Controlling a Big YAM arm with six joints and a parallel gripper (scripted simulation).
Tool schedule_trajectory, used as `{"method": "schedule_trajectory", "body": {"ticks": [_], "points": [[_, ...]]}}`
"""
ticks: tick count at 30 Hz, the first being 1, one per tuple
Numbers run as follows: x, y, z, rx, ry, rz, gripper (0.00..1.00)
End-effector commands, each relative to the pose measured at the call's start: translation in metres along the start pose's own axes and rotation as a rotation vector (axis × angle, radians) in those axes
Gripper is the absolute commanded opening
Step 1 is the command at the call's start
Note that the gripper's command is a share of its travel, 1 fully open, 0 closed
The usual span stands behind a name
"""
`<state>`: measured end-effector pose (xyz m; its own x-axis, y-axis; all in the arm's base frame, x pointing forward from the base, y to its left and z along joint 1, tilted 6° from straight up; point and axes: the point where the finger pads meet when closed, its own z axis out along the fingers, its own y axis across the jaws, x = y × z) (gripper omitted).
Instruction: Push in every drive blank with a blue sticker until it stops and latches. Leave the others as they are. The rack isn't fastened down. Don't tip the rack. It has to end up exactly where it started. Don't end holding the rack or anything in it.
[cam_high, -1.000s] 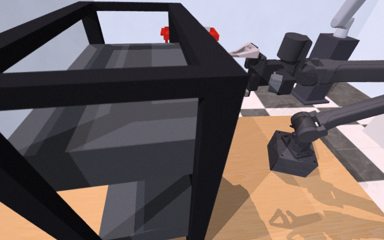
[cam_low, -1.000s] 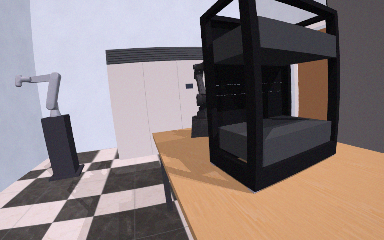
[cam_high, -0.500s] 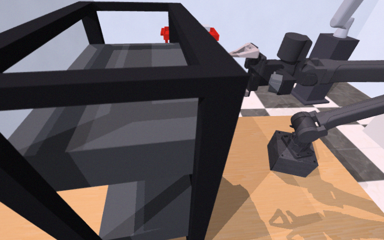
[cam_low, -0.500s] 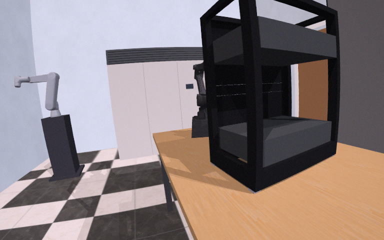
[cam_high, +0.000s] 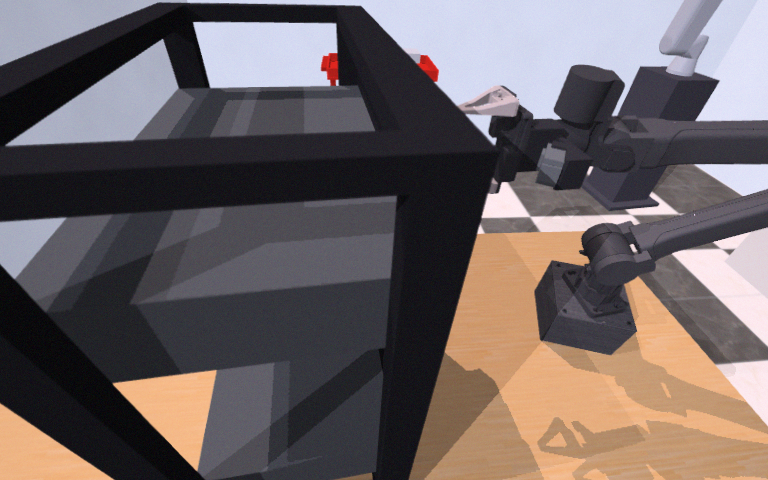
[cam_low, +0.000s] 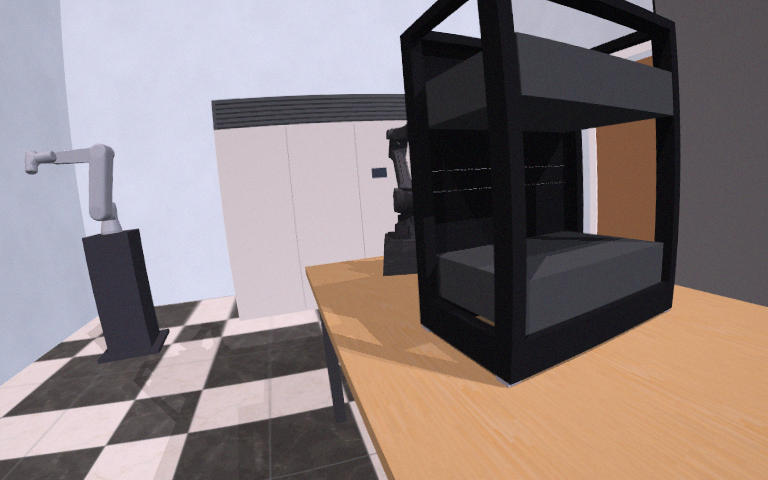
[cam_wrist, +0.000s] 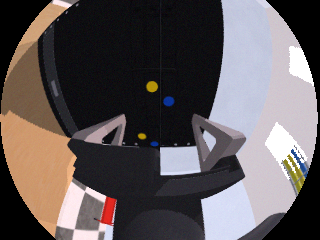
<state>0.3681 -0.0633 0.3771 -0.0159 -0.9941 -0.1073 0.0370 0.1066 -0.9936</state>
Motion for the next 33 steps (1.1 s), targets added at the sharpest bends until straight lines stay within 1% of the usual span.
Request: {"method": "schedule_trajectory", "body": {"ticks": [1,3,5,7,10,12,15,18,20,21,22,26,27,28,29,31,33], "points": [[0.005,-0.021,0.003,0.043,0.006,-0.02,1.0],[0.005,-0.021,0.003,0.043,0.006,-0.02,1.0],[0.012,-0.004,0.002,0.019,0.008,-0.009,1.0],[0.02,-0.001,0.002,0.017,0.009,-0.002,1.0],[0.037,0.003,0.002,0.016,0.009,0.004,1.0],[0.051,-0.002,0.002,0.029,0.007,-0.003,1.0],[0.076,0.01,0.001,0.018,0.008,0.002,1.0],[0.098,-0.009,0.005,0.05,0.004,-0.023,1.0],[0.098,-0.009,0.005,0.05,0.004,-0.023,1.0],[0.104,-0.017,0.006,0.062,0.002,-0.033,1.0],[0.109,-0.018,0.007,0.065,0.002,-0.037,1.0],[0.121,-0.015,0.007,0.063,0.002,-0.038,1.0],[0.121,-0.005,0.006,0.05,0.004,-0.027,1.0],[0.116,0.002,0.007,0.04,-0.01,-0.019,1.0],[0.113,0.003,0.008,0.038,-0.017,-0.018,1.0],[0.11,-0.003,0.005,0.052,-0.016,-0.033,1.0],[0.114,-0.003,0.004,0.051,-0.007,-0.033,1.0]]}}
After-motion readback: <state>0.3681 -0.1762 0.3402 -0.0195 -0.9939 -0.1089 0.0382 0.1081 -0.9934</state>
